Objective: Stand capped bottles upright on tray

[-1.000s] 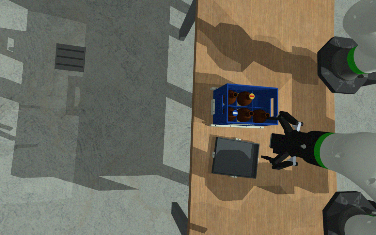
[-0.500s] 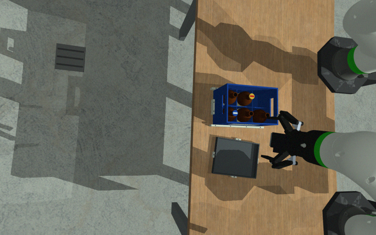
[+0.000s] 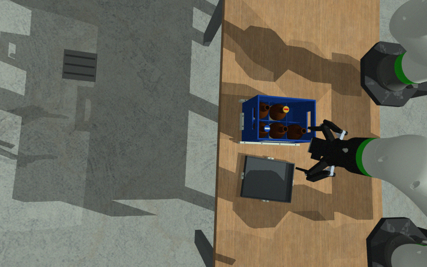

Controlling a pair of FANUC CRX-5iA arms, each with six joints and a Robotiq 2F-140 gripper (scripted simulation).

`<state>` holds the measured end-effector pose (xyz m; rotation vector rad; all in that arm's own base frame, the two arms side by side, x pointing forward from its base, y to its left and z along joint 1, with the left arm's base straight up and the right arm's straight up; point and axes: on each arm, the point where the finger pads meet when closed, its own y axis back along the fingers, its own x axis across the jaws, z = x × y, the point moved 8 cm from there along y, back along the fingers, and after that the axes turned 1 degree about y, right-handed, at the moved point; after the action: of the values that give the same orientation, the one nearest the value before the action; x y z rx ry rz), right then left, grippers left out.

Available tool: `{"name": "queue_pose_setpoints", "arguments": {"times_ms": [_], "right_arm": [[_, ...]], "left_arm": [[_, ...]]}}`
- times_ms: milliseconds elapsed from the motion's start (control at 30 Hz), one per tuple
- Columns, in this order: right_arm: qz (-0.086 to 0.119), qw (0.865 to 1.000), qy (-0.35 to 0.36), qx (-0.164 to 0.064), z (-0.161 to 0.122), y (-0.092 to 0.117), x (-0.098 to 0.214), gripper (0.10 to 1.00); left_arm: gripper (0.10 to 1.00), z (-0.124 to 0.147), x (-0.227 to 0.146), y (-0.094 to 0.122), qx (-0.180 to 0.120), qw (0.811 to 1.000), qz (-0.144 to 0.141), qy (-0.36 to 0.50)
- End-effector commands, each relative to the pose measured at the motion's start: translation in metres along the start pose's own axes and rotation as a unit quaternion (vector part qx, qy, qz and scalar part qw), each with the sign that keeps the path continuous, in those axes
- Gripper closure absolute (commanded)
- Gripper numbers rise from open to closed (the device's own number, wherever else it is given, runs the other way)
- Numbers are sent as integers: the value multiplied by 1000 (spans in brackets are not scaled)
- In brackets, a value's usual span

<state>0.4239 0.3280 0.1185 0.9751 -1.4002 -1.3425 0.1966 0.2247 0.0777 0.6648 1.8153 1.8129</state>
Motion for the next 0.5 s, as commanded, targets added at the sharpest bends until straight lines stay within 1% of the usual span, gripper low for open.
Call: {"name": "queue_pose_setpoints", "arguments": {"times_ms": [0, 133, 200, 467], "right_arm": [[-1, 1000, -6, 0, -1, -2, 2, 98], [-3, 999, -32, 0, 1, -12, 11, 98], [-3, 999, -32, 0, 1, -12, 11, 98], [-7, 997, -83, -2, 4, -32, 29, 98]], "left_arm": [[98, 1, 0, 0, -1, 1000, 0, 0], [98, 1, 0, 0, -1, 1000, 0, 0], [98, 1, 0, 0, -1, 1000, 0, 0], [98, 1, 0, 0, -1, 1000, 0, 0]]}}
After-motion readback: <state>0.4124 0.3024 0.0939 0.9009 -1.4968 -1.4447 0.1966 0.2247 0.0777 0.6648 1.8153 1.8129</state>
